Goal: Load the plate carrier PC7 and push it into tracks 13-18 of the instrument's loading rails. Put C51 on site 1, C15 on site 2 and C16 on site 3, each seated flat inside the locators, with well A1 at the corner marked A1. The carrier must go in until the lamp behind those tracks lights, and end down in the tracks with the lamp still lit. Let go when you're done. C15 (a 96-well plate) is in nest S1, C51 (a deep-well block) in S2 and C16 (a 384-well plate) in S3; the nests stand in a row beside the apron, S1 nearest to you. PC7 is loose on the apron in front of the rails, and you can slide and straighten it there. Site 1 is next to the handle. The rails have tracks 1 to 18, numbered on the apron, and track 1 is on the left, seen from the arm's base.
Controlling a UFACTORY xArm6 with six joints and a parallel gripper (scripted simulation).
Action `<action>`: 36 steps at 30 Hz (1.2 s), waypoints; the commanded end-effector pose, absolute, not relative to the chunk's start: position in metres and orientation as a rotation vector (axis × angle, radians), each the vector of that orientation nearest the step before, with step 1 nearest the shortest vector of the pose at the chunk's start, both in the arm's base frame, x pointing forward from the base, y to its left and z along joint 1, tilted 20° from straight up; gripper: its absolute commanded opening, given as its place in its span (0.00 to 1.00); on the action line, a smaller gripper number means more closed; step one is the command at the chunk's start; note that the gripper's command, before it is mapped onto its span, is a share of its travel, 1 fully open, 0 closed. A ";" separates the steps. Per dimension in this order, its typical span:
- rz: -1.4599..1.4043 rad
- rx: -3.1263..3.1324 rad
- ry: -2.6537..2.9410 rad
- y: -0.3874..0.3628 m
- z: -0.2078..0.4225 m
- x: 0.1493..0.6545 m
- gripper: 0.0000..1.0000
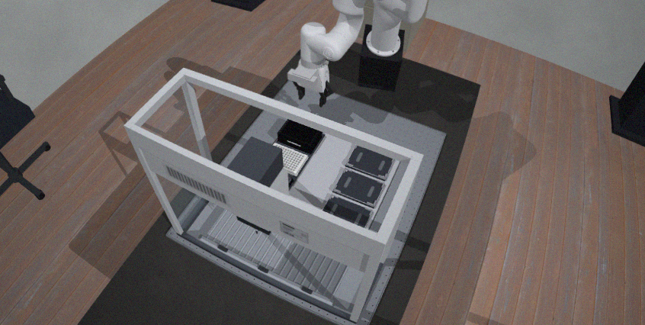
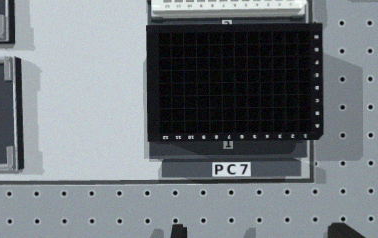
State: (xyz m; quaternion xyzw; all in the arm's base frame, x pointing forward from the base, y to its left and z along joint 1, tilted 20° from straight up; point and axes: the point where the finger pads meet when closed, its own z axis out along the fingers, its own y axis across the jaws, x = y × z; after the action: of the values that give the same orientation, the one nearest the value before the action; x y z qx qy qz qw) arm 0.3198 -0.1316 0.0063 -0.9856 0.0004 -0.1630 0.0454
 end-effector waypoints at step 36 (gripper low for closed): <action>-0.504 -3.010 0.001 -0.127 -0.048 0.339 0.82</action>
State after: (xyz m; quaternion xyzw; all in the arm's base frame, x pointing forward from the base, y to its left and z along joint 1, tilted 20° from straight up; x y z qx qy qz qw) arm 0.3366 -0.1267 -0.0435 -0.9856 0.0003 -0.1625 0.0462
